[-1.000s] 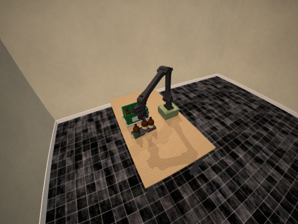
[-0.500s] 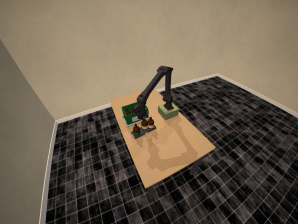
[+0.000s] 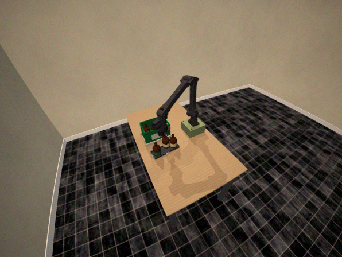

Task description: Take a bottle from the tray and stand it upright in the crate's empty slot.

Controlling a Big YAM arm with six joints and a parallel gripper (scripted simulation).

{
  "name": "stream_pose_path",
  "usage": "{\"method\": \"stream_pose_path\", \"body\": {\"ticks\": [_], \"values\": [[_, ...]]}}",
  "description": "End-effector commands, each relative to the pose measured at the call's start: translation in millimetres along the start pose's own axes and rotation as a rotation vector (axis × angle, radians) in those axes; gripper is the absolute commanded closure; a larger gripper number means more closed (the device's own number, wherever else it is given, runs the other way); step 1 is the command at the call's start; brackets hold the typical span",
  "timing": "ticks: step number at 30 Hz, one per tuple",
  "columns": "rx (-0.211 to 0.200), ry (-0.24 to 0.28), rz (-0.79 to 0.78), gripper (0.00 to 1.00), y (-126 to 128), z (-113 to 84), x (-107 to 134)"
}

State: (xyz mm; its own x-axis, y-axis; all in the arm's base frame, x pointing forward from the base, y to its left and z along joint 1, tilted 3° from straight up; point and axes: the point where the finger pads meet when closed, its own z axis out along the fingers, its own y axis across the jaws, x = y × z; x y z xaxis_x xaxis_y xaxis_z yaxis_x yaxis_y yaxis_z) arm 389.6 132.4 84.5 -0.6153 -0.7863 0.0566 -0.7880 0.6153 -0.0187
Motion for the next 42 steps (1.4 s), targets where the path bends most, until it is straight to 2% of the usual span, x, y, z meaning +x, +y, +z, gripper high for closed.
{"method": "stream_pose_path", "body": {"ticks": [1, 15, 42], "values": [[0.056, -0.092, -0.003, 1.0, -20, -48.3, -28], [0.057, -0.093, -0.003, 1.0, -21, -65.7, -32], [0.057, -0.095, -0.003, 1.0, -22, -86.2, -37]]}}
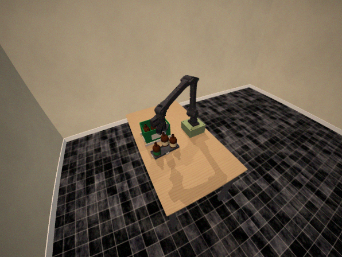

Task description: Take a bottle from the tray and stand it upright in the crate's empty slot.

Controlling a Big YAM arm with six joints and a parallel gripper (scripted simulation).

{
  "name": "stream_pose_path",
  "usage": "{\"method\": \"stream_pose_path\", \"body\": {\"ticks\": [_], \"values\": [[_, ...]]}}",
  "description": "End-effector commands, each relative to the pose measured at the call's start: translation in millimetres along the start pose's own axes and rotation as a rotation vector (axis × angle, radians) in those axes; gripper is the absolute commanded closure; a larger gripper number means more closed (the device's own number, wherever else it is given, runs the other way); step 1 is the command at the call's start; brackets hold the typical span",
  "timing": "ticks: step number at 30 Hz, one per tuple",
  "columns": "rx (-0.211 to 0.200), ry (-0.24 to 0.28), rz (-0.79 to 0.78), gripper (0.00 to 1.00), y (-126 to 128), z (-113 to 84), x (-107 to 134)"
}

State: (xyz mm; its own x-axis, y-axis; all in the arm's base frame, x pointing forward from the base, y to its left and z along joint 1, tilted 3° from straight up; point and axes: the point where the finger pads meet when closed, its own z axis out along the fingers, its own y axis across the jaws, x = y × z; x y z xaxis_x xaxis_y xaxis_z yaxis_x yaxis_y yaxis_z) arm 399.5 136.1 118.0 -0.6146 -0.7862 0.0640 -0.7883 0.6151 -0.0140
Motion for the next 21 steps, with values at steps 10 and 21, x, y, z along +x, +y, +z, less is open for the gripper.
{"method": "stream_pose_path", "body": {"ticks": [10, 21], "values": [[0.062, -0.102, -0.001, 1.0, -15.8, -55.3, -29.4], [0.062, -0.103, -0.001, 1.0, -16.0, -56.1, -29.7]]}}
